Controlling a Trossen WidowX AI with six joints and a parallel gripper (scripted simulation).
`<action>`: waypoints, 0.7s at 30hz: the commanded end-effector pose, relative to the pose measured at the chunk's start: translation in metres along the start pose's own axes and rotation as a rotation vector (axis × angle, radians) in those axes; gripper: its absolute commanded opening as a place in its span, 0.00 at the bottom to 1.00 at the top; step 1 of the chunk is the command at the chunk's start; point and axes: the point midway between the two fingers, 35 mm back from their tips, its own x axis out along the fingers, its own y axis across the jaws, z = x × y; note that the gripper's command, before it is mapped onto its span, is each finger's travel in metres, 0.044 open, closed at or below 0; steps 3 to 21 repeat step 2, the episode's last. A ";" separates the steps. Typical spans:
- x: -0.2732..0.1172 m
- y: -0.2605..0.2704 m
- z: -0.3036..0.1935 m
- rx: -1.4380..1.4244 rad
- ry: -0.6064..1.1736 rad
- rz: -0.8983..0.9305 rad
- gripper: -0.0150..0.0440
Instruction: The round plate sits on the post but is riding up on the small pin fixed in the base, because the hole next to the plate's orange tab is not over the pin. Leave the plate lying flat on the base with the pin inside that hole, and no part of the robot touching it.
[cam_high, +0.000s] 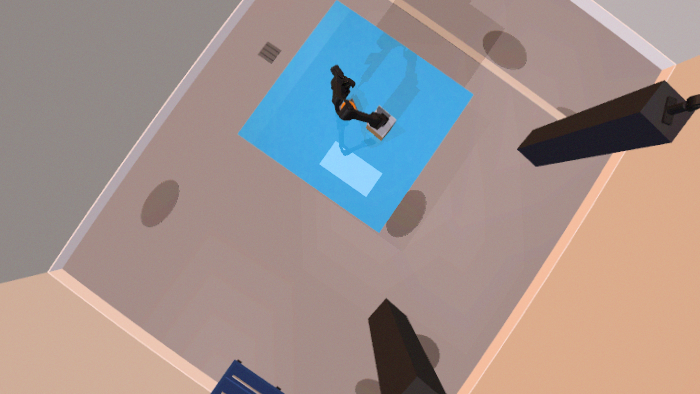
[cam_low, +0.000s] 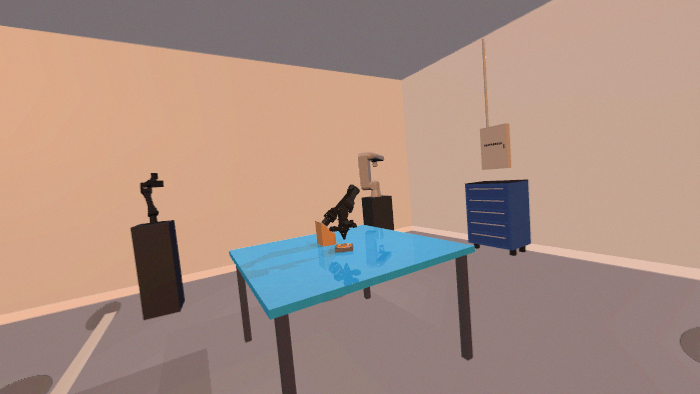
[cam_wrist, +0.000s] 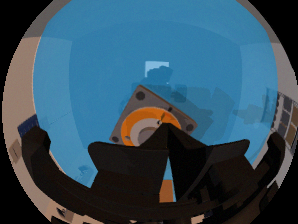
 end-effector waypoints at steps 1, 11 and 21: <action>0.000 0.000 0.000 0.004 0.000 0.001 0.25; 0.000 0.000 0.000 0.004 0.000 0.001 0.25; 0.000 0.000 0.000 0.004 0.000 0.001 0.25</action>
